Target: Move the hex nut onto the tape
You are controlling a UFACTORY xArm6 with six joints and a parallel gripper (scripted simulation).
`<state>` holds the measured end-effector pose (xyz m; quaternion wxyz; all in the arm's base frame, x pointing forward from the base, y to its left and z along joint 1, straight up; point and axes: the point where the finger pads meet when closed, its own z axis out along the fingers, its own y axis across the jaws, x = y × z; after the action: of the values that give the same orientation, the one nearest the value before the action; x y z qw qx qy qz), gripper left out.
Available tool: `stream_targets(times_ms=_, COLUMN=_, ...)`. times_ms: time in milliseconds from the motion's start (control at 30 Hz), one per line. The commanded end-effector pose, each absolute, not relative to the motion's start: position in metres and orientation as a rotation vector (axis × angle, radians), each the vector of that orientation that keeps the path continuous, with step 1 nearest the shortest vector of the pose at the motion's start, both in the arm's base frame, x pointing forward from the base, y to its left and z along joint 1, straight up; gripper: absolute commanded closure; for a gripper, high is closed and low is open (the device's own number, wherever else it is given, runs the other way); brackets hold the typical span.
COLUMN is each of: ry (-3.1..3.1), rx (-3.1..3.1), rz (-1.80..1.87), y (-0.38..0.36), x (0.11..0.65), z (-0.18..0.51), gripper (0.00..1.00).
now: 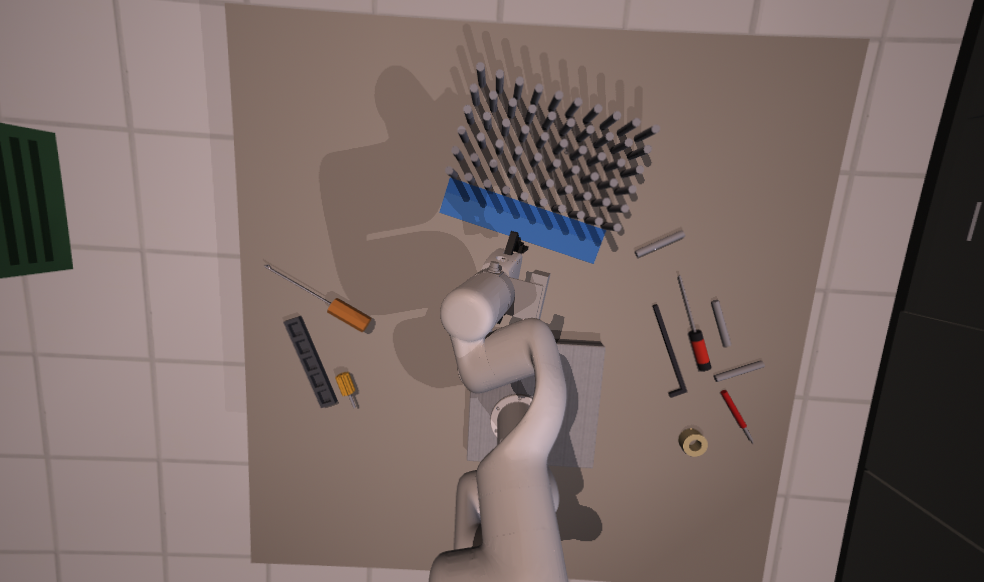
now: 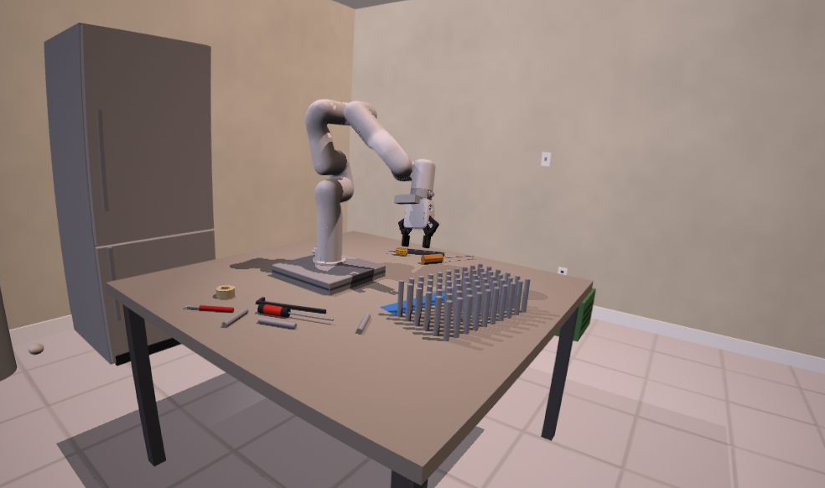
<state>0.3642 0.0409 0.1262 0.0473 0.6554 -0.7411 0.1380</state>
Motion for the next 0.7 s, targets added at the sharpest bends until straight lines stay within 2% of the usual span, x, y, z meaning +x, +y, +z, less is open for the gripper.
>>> stream_targets(times_ms=0, ry=-2.356, rx=1.923, rz=0.358, y=0.108, x=0.338, z=0.127, gripper=0.0)
stream_targets(times_ms=67, ry=-2.356, rx=1.923, rz=0.358, y=0.112, x=0.337, z=0.127, gripper=0.0)
stream_targets(times_ms=433, ry=-2.57, rx=1.746, rz=0.143, y=0.288, x=0.262, z=0.112, gripper=0.0)
stream_targets(times_ms=500, ry=-2.57, rx=1.746, rz=0.143, y=0.288, x=0.262, z=0.112, gripper=0.0)
stream_targets(times_ms=667, ry=-2.66, rx=1.655, rz=0.041, y=0.369, x=0.228, z=0.105, gripper=0.0)
